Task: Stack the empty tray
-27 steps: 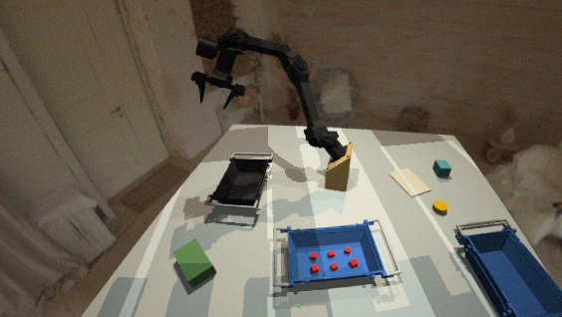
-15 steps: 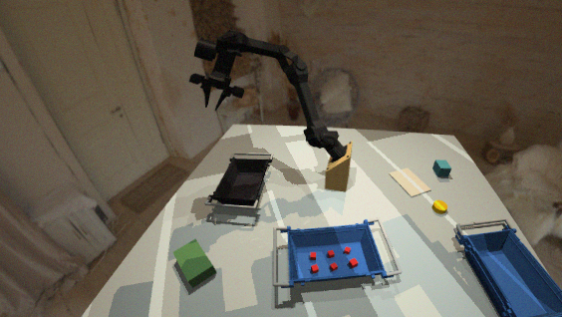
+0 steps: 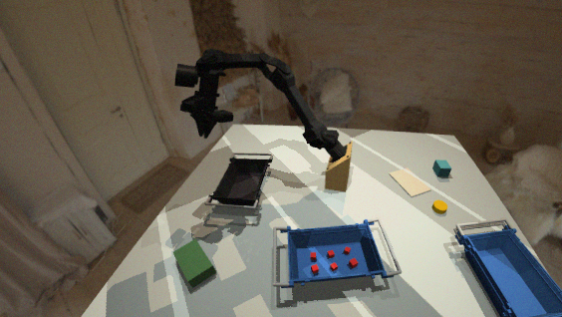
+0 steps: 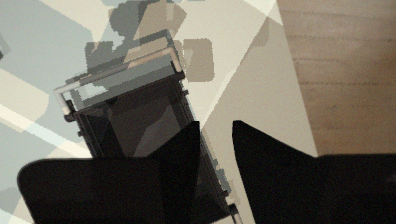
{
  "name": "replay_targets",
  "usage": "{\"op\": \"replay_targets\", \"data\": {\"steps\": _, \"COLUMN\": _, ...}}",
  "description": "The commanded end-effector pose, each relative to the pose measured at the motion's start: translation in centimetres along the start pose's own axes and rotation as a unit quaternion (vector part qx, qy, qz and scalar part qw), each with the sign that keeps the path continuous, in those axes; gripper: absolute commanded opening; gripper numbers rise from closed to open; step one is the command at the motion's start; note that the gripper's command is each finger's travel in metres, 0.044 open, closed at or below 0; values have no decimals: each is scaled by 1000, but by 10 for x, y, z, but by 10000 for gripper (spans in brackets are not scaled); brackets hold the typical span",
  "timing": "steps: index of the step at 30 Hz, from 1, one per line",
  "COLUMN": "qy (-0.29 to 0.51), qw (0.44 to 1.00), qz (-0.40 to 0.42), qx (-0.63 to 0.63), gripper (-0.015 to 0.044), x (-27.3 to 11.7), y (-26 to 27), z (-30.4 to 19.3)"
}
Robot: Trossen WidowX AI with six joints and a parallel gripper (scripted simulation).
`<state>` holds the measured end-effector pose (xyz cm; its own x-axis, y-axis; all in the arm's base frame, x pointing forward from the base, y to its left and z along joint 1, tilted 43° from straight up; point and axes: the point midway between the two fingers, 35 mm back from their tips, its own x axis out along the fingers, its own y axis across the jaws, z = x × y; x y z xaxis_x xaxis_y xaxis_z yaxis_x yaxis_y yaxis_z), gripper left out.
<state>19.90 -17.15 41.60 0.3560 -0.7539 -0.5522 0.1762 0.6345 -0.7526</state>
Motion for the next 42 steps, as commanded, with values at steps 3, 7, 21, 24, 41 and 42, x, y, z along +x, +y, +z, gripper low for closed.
{"op": "replay_targets", "data": {"steps": 3, "qy": 22, "qw": 981, "qz": 37, "qx": 187, "gripper": 87, "x": 45, "y": 48, "z": 46}}
{"op": "replay_targets", "data": {"steps": 7, "qy": 37, "qw": 963, "qz": 43, "qx": 264, "gripper": 87, "x": 59, "y": 66, "z": 58}}
{"op": "replay_targets", "data": {"steps": 21, "qy": 116, "qw": 786, "qz": 16, "qx": 607, "gripper": 87, "x": 116, "y": 162, "z": 102}}
{"op": "replay_targets", "data": {"steps": 24, "qy": 125, "qw": 750, "qz": 8, "qx": 649, "gripper": 87, "x": 123, "y": 181, "z": 107}}
{"op": "replay_targets", "data": {"steps": 41, "qy": 138, "qw": 445, "qz": -94, "qx": 880, "gripper": 87, "x": 162, "y": 294, "z": 117}}
{"op": "replay_targets", "data": {"steps": 42, "qy": 136, "qw": 427, "qz": -101, "qx": 888, "gripper": 87, "x": 164, "y": 301, "z": 117}}
